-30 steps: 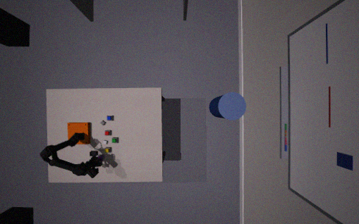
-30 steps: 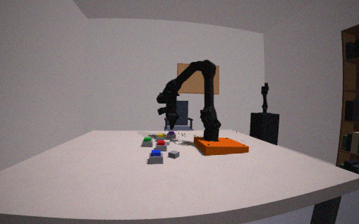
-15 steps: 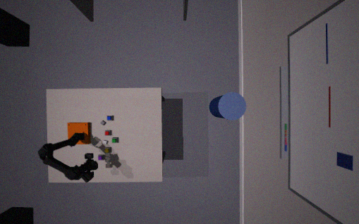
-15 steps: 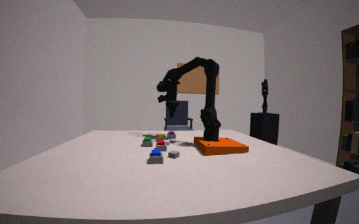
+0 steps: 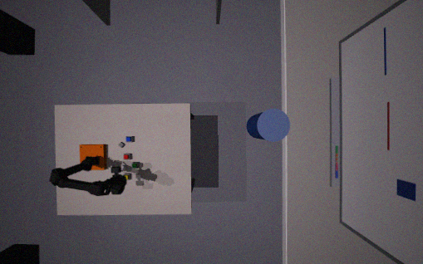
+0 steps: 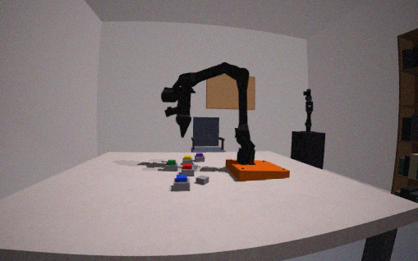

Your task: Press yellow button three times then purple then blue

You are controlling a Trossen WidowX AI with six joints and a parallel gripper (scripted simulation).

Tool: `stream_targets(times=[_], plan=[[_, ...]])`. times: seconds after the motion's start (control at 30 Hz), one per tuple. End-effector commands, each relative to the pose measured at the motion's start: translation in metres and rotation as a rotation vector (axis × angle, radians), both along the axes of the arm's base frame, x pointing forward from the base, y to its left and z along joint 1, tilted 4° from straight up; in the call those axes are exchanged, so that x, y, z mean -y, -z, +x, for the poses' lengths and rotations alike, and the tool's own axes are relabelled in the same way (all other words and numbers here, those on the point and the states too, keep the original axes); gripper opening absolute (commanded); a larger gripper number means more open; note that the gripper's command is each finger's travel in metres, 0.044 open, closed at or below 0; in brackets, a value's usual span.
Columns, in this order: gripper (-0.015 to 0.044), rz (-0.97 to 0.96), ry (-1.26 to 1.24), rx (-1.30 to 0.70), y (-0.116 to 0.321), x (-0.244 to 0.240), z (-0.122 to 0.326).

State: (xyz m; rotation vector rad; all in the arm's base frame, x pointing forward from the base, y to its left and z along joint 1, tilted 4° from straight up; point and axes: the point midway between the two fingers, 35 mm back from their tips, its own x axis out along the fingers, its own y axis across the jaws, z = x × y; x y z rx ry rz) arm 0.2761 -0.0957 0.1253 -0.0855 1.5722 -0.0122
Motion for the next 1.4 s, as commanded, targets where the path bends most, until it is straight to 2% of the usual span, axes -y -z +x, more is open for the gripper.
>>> stream_targets(times=[0.0, 0.23, 0.43, 0.53, 0.8, 0.97, 1.37], plan=[[0.002, 0.021, 0.001, 0.008, 0.002, -0.065, 0.024], [0.002, 0.044, 0.008, -0.008, 0.006, -0.165, 0.028], [0.002, 0.051, 0.014, -0.03, 0.011, -0.248, 0.007], [0.002, 0.05, 0.016, -0.038, 0.012, -0.272, -0.004], [0.002, 0.05, 0.016, -0.039, 0.015, -0.276, -0.006], [0.002, 0.05, 0.016, -0.039, 0.071, -0.275, -0.008], [0.002, 0.05, 0.016, -0.039, 0.083, -0.275, -0.009]])
